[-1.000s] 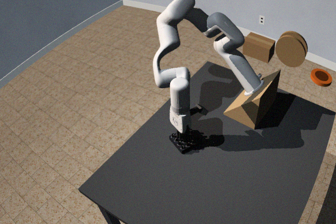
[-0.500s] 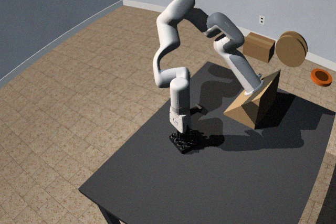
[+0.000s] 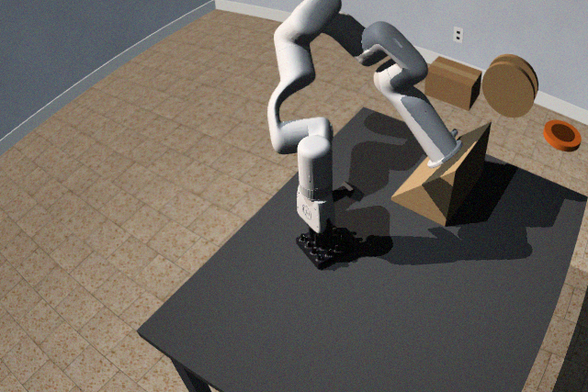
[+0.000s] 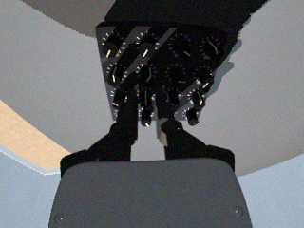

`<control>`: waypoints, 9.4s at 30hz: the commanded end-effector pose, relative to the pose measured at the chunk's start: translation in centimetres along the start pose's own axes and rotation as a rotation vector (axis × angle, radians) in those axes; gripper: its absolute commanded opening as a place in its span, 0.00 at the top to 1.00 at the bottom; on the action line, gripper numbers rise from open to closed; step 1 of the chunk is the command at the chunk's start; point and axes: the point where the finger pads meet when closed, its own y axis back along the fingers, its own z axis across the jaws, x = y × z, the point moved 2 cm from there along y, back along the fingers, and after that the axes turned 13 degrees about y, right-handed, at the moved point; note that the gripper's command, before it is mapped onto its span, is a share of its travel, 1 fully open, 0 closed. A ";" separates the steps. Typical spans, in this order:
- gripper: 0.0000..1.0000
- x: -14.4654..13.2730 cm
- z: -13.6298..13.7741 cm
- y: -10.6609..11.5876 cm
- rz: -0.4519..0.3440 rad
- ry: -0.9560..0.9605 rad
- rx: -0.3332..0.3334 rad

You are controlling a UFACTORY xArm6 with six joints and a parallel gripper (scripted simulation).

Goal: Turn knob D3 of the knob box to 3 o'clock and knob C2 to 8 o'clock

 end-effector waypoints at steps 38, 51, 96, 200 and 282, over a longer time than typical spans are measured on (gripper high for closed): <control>0.81 -0.1 0.0 3.7 -0.003 -0.001 -0.001; 0.81 -0.1 0.0 3.7 -0.003 -0.003 -0.001; 0.81 -0.1 0.0 5.3 -0.002 -1.363 -0.003; 0.81 -0.1 0.0 1.5 -0.001 -1.659 -0.003; 0.81 -0.1 0.0 0.1 -0.002 -1.659 -0.003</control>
